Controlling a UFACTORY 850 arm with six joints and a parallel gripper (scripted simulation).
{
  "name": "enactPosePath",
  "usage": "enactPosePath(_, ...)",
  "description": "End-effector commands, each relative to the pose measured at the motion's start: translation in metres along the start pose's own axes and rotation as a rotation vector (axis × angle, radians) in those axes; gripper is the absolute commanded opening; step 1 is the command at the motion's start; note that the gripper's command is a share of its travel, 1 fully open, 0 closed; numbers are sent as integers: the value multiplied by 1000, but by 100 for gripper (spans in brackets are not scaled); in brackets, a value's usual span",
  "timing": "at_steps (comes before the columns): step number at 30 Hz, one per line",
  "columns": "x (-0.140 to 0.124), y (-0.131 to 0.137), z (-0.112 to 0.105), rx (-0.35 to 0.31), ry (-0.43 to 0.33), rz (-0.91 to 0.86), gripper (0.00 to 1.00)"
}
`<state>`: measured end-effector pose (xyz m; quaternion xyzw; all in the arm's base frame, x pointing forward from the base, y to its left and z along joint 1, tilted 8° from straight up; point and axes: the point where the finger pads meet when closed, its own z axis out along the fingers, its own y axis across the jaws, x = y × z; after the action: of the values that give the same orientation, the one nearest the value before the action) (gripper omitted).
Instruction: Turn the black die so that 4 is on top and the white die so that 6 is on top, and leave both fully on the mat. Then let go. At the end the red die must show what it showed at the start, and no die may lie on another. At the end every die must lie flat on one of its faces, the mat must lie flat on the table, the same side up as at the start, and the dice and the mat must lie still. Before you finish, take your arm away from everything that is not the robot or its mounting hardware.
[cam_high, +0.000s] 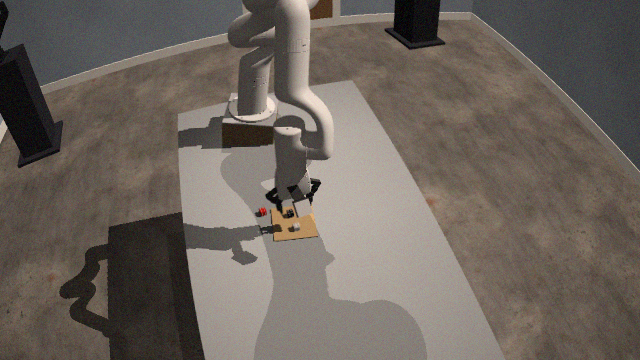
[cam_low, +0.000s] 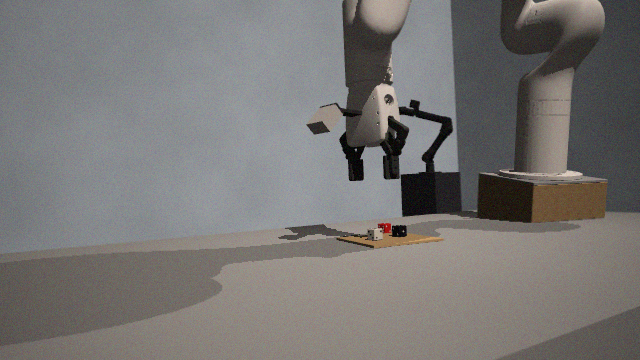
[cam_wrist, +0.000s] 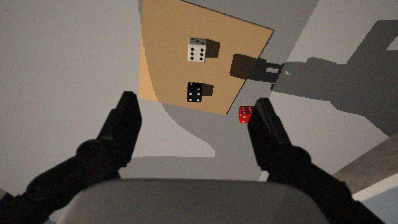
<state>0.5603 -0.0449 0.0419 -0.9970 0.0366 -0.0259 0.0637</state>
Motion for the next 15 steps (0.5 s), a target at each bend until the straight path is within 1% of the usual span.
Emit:
enactPosePath(1, 1, 0, -10, 0, 2, 0, 100)
enactPosePath(4, 1, 0, -23, 0, 2, 0, 100)
enactPosePath(6, 1, 0, -23, 0, 2, 0, 100)
enactPosePath(15, 1, 0, -66, 0, 2, 0, 100)
